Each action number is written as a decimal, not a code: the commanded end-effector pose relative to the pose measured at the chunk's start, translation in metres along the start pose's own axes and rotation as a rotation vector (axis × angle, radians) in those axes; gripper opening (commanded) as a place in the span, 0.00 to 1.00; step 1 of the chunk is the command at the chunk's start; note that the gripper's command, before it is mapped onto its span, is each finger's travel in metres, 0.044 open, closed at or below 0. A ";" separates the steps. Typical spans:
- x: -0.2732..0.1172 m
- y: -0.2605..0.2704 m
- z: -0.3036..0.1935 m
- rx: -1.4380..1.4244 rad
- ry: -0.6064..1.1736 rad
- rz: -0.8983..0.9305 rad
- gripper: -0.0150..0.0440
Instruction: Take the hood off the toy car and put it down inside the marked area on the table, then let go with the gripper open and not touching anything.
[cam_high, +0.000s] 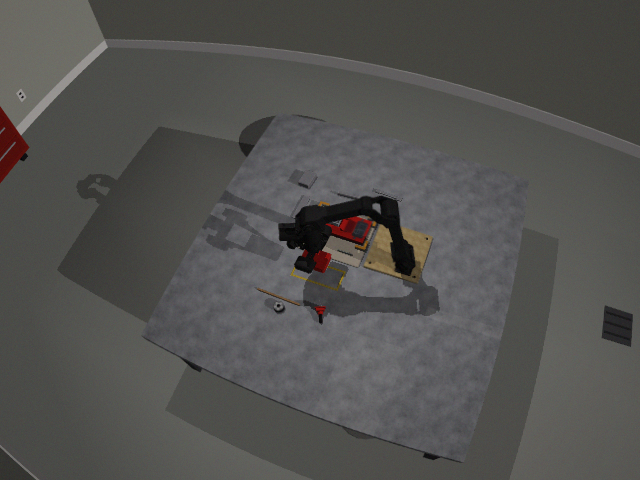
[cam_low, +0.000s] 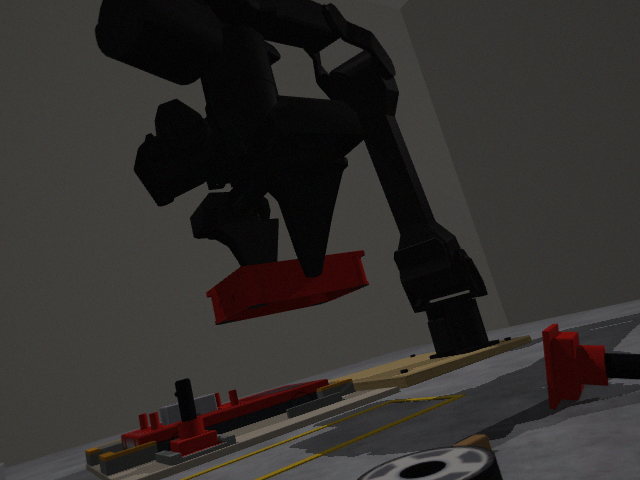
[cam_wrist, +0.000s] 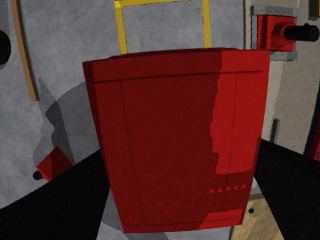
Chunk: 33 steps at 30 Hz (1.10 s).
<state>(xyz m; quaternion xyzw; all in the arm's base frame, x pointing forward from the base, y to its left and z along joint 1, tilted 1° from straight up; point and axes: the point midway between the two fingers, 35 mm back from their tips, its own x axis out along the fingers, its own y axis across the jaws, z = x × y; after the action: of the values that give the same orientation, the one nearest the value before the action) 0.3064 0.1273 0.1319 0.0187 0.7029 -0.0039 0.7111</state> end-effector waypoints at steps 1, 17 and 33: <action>0.004 0.001 0.000 0.004 0.001 0.003 0.25; 0.019 0.001 0.001 0.004 0.001 0.003 0.25; 0.034 0.001 0.001 0.004 0.001 0.003 0.25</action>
<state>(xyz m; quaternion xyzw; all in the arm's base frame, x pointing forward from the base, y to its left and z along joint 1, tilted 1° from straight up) 0.3084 0.1288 0.1011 0.0187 0.7030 -0.0040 0.7109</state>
